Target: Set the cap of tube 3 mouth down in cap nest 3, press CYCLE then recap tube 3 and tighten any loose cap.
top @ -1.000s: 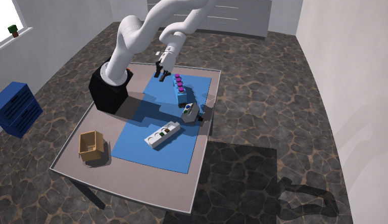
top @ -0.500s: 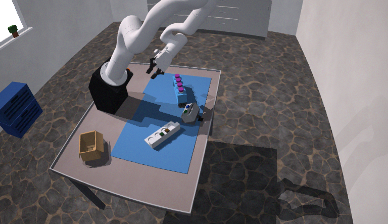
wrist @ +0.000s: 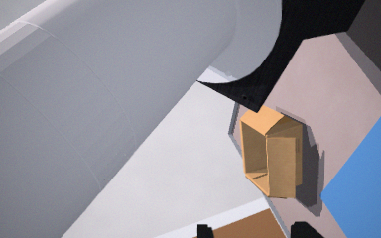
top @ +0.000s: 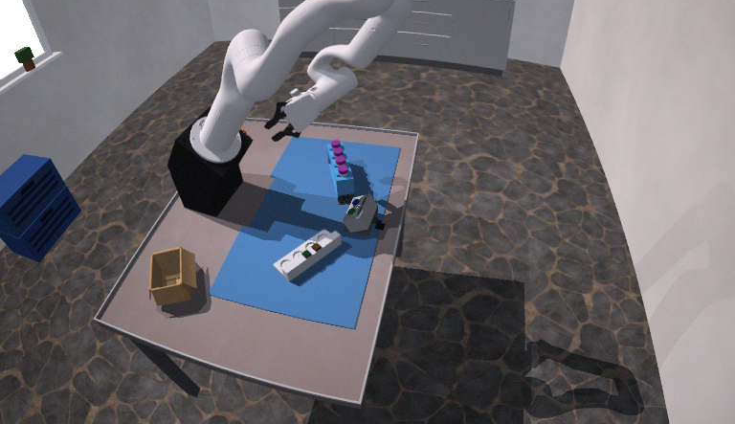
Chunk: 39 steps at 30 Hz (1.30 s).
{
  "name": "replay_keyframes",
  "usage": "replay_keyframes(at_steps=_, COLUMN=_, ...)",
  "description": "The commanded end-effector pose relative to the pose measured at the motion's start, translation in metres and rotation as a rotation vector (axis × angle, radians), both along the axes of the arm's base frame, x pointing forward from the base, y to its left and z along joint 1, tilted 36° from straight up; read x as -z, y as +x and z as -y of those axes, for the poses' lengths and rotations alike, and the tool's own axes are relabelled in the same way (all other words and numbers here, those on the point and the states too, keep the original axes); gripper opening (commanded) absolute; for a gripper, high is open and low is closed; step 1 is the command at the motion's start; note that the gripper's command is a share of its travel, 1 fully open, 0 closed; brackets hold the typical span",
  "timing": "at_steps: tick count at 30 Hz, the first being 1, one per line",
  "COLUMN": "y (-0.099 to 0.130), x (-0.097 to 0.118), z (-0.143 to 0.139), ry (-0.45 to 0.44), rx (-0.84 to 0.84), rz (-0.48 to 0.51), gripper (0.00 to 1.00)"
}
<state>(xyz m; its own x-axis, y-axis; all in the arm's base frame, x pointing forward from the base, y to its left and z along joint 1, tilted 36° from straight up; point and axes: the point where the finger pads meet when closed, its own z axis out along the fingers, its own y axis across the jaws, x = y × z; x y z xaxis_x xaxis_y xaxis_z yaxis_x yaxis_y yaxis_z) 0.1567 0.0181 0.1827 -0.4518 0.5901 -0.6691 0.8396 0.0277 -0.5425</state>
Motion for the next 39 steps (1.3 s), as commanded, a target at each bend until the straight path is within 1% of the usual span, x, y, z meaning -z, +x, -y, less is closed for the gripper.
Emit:
replay_keyframes(at_steps=1, y=-0.015, x=0.001, z=-0.004, ry=0.019, rx=0.067, rz=-0.021, gripper=0.46)
replay_keyframes(at_steps=3, y=-0.025, x=0.002, z=-0.007, ry=0.035, rx=0.121, rz=-0.035, gripper=0.46)
replay_keyframes(at_steps=5, y=-0.028, x=0.002, z=-0.008, ry=0.035, rx=0.121, rz=-0.035, gripper=0.46)
replay_keyframes(at_steps=8, y=-0.041, x=0.004, z=-0.015, ry=0.062, rx=0.205, rz=-0.055, gripper=0.46)
replay_keyframes(at_steps=10, y=-0.044, x=0.004, z=-0.016, ry=0.062, rx=0.205, rz=-0.055, gripper=0.46)
replay_keyframes(at_steps=13, y=-0.056, x=0.006, z=-0.024, ry=0.092, rx=0.288, rz=-0.072, gripper=0.46)
replay_keyframes(at_steps=17, y=-0.058, x=0.006, z=-0.025, ry=0.092, rx=0.288, rz=-0.072, gripper=0.46)
replay_keyframes(at_steps=20, y=-0.07, x=0.007, z=-0.035, ry=0.123, rx=0.371, rz=-0.087, gripper=0.46)
replay_keyframes(at_steps=22, y=-0.071, x=0.007, z=-0.036, ry=0.123, rx=0.371, rz=-0.087, gripper=0.46)
replay_keyframes(at_steps=25, y=-0.081, x=0.009, z=-0.047, ry=0.155, rx=0.454, rz=-0.099, gripper=0.46)
replay_keyframes(at_steps=27, y=-0.082, x=0.009, z=-0.049, ry=0.155, rx=0.454, rz=-0.099, gripper=0.46)
replay_keyframes(at_steps=30, y=-0.091, x=0.01, z=-0.061, ry=0.189, rx=0.536, rz=-0.108, gripper=0.46)
replay_keyframes(at_steps=34, y=-0.092, x=0.01, z=-0.062, ry=0.189, rx=0.536, rz=-0.108, gripper=0.46)
replay_keyframes(at_steps=39, y=-0.101, x=0.012, z=-0.081, ry=0.238, rx=0.648, rz=-0.114, gripper=0.46)
